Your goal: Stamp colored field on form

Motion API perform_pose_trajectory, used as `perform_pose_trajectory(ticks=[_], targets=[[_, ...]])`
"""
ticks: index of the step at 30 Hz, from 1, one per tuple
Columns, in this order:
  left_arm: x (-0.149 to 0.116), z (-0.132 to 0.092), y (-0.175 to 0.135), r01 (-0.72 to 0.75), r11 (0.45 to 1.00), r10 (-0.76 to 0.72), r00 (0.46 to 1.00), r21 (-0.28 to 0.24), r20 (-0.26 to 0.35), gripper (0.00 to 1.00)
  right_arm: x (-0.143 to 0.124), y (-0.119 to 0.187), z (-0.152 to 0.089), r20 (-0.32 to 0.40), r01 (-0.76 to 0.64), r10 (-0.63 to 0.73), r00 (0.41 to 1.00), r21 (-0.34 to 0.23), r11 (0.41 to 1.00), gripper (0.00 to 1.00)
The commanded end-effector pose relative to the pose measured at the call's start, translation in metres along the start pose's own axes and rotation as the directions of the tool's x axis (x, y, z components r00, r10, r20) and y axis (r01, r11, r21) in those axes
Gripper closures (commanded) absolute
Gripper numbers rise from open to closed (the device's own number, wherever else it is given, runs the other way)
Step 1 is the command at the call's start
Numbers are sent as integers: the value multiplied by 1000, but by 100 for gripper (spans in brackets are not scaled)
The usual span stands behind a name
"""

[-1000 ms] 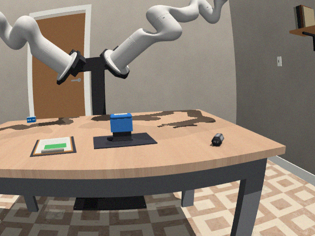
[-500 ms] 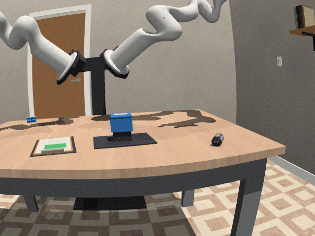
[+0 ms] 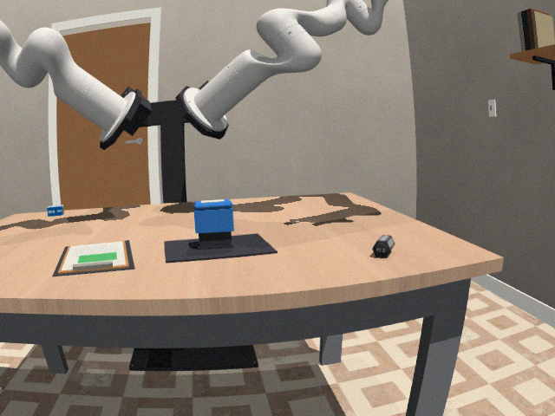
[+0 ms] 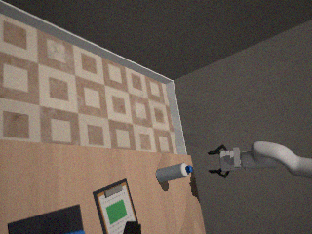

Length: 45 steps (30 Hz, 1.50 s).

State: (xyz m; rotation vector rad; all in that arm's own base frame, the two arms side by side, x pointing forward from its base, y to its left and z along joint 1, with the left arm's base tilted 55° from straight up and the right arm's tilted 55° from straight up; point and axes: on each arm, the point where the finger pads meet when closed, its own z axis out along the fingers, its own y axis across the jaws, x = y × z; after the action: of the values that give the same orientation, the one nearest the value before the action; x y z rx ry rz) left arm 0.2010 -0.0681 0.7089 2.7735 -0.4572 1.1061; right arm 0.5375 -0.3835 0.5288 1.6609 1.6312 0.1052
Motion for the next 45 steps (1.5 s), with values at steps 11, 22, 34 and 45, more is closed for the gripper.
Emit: perform_pose_trajectory(ticks=[11,22,34,45], targets=[[-2,-3,-38,131,984,-130,991,124,-9,0,0,1,-1,1,0,0,1000,-1,1000,0],[-14,-14,-89,304,908,-303,952,288,-47,0,0,1,-1,1,0,0,1000,-1,1000,0],[-37,-36,-138,473,758,-473,873,449,-122,0,0,1,-1,1,0,0,1000,-1,1000,0],[-69,-66,-177,605,552,-604,764,574,-225,0,0,1,-1,1,0,0,1000,-1,1000,0]])
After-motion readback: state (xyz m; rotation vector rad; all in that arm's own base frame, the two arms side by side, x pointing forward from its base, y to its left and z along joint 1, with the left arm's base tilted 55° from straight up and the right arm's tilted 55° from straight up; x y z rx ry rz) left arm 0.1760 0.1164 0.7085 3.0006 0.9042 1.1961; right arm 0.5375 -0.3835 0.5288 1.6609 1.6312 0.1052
